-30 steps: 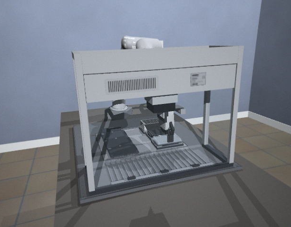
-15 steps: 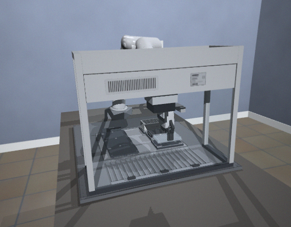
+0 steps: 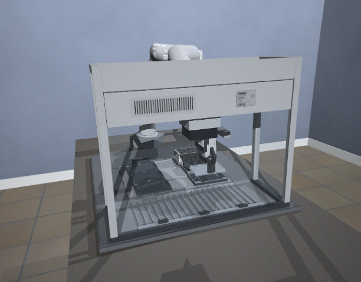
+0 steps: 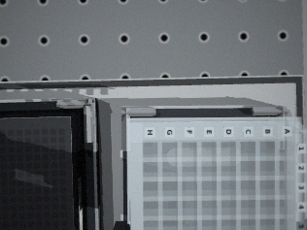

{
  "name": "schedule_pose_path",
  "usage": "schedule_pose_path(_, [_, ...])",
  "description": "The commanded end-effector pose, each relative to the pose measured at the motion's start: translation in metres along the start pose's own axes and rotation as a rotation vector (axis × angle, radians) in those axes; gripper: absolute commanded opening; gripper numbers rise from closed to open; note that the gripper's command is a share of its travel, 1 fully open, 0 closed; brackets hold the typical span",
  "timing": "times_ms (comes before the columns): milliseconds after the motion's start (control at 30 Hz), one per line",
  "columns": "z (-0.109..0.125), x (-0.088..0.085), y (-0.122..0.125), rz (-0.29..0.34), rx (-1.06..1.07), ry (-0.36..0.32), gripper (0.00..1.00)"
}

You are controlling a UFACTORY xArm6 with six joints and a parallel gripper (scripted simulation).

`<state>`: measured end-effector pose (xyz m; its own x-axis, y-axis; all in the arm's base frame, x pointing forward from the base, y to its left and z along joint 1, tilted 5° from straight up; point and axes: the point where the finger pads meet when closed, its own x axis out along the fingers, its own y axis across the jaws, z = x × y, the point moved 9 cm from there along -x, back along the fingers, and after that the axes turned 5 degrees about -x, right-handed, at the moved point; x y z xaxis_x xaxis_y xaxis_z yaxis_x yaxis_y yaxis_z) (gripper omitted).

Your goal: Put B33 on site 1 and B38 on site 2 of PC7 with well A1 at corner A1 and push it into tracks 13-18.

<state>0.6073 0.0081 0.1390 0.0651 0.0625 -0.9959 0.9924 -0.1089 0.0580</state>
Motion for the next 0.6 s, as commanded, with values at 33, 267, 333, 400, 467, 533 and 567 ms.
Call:
schedule_pose_path(33, [0.000, -0.012, 0.001, 0.006, 0.000, 0.001, 0.00])
schedule_pose_path(267, [0.000, -0.020, 0.001, 0.006, 0.000, 0.001, 0.00])
schedule_pose_path(333, [0.000, -0.023, 0.001, 0.006, 0.000, 0.001, 0.00])
schedule_pose_path(400, [0.000, -0.027, 0.001, 0.006, 0.000, 0.001, 0.00])
schedule_pose_path(467, [0.000, -0.030, 0.001, 0.006, 0.000, 0.001, 0.00])
schedule_pose_path(533, [0.000, -0.033, 0.001, 0.006, 0.000, 0.001, 0.00])
schedule_pose_path(567, [0.000, -0.035, 0.001, 0.006, 0.000, 0.001, 0.00])
